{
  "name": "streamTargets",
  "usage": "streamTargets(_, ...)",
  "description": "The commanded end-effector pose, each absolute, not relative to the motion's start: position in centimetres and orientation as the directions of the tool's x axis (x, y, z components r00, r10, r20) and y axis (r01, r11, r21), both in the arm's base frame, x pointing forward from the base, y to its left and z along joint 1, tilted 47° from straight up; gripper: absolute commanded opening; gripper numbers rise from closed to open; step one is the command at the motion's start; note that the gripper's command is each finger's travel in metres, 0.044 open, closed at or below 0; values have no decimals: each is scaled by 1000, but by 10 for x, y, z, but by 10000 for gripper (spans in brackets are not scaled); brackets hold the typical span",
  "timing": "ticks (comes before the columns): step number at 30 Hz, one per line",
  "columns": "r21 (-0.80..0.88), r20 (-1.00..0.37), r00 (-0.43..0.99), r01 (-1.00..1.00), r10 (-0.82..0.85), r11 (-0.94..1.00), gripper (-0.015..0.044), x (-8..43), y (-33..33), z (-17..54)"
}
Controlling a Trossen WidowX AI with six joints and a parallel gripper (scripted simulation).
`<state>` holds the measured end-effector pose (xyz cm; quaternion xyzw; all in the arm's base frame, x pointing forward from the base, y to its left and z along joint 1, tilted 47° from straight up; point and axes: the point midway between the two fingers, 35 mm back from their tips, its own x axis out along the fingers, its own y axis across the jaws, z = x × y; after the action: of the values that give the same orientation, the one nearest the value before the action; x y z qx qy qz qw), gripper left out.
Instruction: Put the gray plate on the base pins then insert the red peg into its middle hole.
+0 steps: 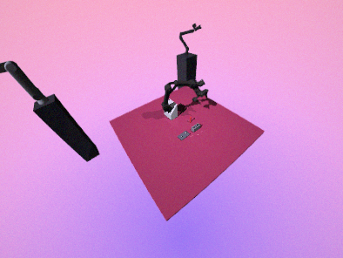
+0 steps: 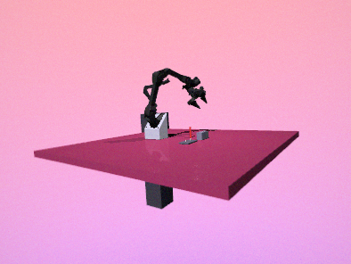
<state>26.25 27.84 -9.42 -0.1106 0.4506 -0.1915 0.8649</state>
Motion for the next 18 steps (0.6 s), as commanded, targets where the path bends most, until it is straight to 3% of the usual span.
streamTargets(1,-265,-733,398,580,-552,771,440,305,227,-71)
streamTargets(6,-168,-722,266,828,-639,535,440,333,176,-49)
streamTargets(12,-31,-696,20,998,-718,58,440,354,100,-14)
streamTargets(18,15,-687,-27,999,-726,-51,440,358,88,-9)
